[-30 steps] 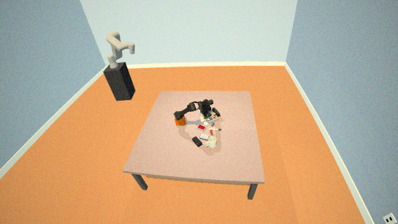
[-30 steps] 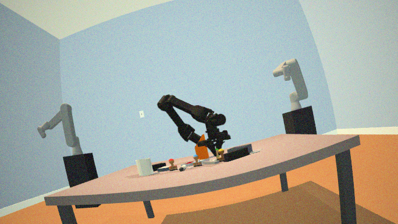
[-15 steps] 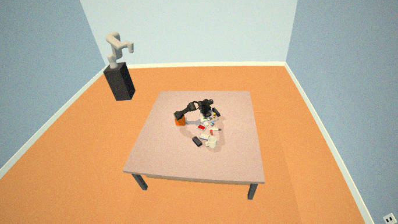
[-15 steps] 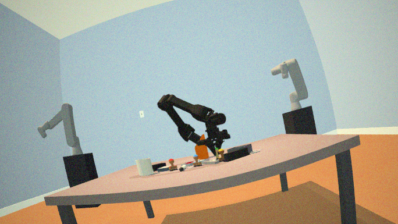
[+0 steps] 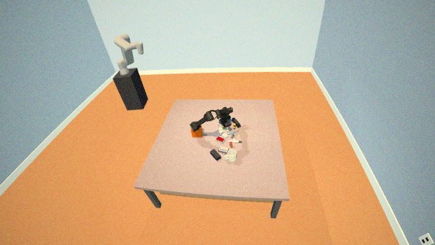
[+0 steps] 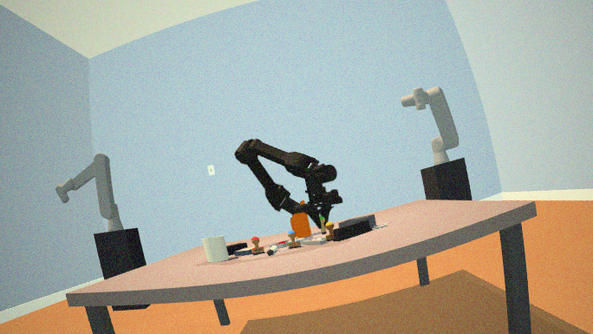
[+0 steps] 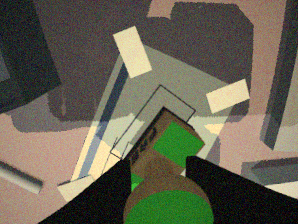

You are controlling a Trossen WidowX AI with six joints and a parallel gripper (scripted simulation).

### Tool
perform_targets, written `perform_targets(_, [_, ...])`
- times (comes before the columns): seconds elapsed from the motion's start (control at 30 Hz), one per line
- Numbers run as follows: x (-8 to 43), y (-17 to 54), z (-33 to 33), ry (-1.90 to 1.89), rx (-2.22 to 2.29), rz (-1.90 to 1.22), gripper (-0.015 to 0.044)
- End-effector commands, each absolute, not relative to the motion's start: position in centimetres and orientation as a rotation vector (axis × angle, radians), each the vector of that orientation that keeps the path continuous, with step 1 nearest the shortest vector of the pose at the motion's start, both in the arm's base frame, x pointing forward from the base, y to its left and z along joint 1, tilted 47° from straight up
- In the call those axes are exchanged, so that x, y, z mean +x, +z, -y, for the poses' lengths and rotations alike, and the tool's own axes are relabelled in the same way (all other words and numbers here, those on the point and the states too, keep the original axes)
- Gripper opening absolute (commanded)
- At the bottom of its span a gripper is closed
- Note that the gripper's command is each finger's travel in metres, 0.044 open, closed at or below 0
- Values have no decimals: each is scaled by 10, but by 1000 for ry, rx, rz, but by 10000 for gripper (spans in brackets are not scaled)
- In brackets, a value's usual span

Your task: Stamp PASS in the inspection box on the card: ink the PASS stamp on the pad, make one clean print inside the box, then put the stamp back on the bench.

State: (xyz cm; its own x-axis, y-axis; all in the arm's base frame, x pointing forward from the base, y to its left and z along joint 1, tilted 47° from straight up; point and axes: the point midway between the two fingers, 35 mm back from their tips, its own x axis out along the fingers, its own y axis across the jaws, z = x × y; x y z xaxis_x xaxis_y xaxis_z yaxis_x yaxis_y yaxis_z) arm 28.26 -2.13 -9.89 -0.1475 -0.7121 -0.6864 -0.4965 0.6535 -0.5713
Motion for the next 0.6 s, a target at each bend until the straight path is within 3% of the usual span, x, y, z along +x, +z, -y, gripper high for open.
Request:
perform_targets(0.0, [287,-93,14,-252,-961,-1791,0])
perform_targets(0.57, [290,-74,-6,-251,-960,-1791,0])
